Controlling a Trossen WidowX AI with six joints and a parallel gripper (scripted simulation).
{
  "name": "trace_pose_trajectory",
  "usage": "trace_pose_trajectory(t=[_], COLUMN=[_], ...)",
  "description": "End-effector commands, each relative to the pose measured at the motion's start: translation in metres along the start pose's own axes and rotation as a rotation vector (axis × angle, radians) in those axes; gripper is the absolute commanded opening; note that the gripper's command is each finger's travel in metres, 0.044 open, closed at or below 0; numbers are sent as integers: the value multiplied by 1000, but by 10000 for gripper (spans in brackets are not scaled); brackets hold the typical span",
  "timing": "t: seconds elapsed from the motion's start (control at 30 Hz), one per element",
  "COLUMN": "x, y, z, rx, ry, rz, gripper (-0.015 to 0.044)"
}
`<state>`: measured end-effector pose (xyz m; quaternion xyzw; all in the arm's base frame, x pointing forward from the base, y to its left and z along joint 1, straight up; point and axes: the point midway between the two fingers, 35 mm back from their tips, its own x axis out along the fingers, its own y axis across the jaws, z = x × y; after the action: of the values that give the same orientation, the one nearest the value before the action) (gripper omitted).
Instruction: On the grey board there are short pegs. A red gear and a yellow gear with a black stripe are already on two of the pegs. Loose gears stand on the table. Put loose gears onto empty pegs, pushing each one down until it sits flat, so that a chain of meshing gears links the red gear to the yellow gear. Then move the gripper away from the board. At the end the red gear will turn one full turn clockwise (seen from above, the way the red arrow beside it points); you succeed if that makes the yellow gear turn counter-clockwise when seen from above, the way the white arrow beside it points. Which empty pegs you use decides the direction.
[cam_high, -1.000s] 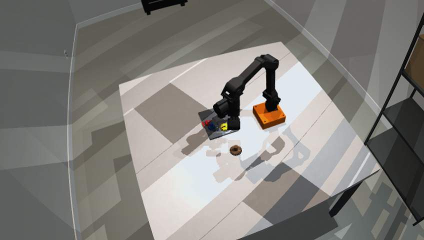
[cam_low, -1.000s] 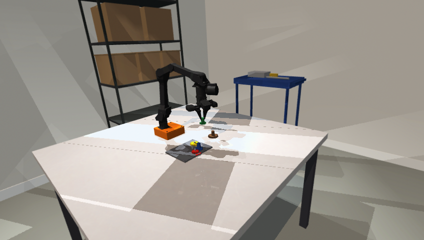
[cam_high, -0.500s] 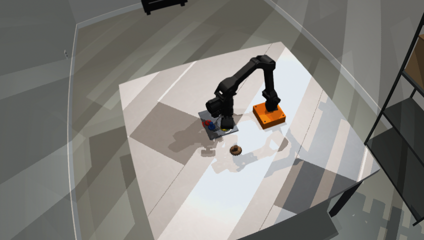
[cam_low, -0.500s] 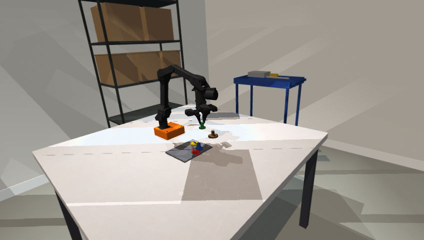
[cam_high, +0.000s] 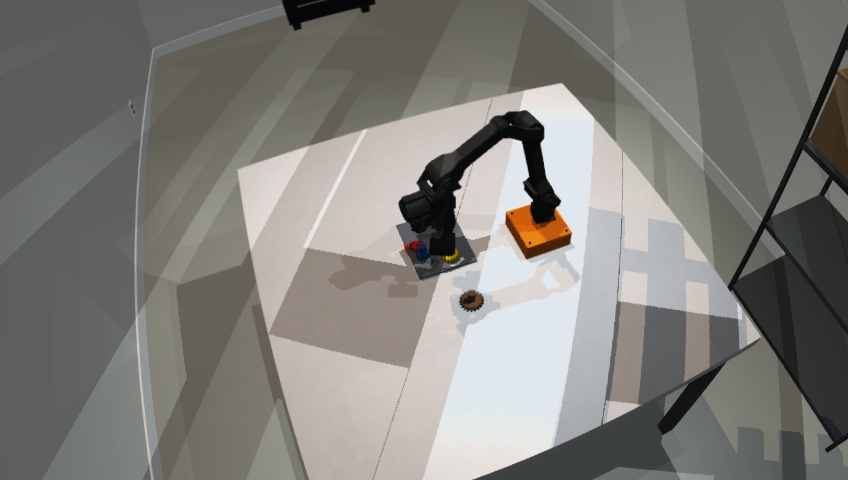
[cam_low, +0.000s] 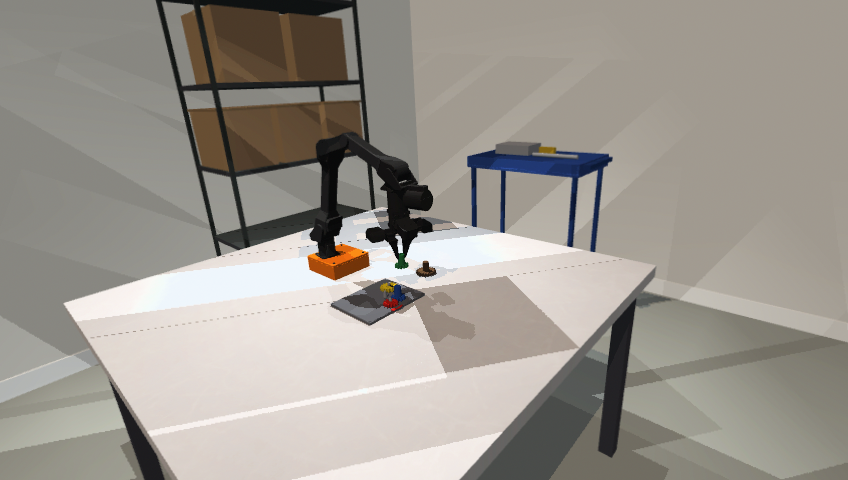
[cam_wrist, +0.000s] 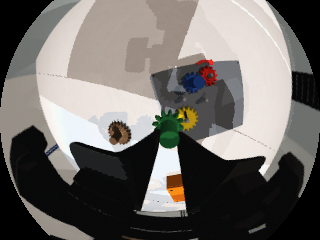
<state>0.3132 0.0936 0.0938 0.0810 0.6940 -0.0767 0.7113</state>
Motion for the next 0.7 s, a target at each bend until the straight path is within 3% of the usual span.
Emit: trace_pose_trajectory(t=[0.0, 0.67], x=[4, 16], y=[-6, -27], z=[9, 30], rx=[-2, 0], ry=[-4, -4], rz=[4, 3], gripper=[0, 0])
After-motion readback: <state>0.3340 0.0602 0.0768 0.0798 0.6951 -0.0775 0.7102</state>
